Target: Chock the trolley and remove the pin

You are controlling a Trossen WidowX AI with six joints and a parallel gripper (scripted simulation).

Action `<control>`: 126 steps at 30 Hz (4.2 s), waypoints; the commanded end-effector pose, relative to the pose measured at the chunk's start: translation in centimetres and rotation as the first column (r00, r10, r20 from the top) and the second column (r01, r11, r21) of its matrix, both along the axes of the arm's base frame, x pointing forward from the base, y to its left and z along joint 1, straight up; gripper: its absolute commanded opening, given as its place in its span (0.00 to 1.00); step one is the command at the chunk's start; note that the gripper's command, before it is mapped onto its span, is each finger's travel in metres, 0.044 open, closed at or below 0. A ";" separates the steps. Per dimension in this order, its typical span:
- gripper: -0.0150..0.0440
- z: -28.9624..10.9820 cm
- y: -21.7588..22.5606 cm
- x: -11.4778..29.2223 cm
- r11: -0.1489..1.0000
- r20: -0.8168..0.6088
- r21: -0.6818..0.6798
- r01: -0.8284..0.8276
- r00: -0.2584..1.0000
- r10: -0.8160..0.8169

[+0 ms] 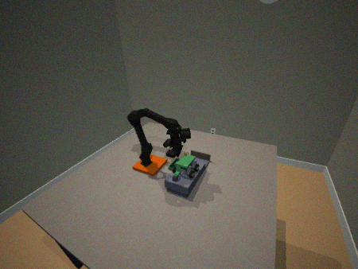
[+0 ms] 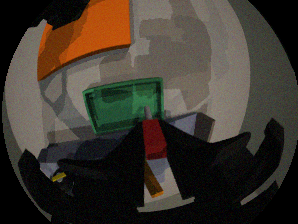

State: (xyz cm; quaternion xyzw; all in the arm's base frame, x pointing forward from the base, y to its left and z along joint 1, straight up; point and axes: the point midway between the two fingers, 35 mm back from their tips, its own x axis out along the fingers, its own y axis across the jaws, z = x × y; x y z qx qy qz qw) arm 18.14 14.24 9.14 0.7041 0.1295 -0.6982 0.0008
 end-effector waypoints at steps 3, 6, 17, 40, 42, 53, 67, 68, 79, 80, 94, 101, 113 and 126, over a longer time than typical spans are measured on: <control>0.25 -1.9 1.0 -0.3 1.000 -0.007 0.006 0.001 1.000 -0.001; 0.25 -2.3 1.2 -0.4 1.000 -0.007 0.006 0.001 1.000 -0.001; 0.58 -2.3 0.8 -0.3 1.000 -0.006 0.006 0.001 1.000 -0.001; 0.58 -2.9 -0.8 0.2 1.000 -0.006 0.005 0.001 1.000 -0.001; 0.58 -3.0 -0.9 0.2 1.000 -0.006 0.005 0.001 1.000 -0.001; 0.58 -3.3 -1.6 0.4 1.000 -0.006 0.004 0.001 1.000 -0.001; 0.58 -3.8 -2.3 0.5 1.000 -0.006 0.003 0.001 1.000 -0.001; 0.58 -3.9 -2.3 0.5 1.000 -0.006 0.003 0.001 1.000 -0.001; 0.58 -4.3 -2.8 0.6 1.000 -0.006 0.003 0.001 1.000 -0.001; 0.58 -4.3 -2.9 0.6 1.000 -0.006 0.003 0.001 1.000 -0.001; 0.75 -4.5 -3.1 0.7 1.000 -0.002 0.001 0.004 1.000 -0.004; 0.83 -4.5 -3.1 0.7 1.000 -0.002 0.001 0.004 1.000 -0.004; 1.00 -0.9 -3.4 0.4 1.000 -0.006 0.003 0.001 1.000 -0.001; 1.00 2.5 -3.5 0.3 1.000 -0.006 0.002 0.001 1.000 -0.001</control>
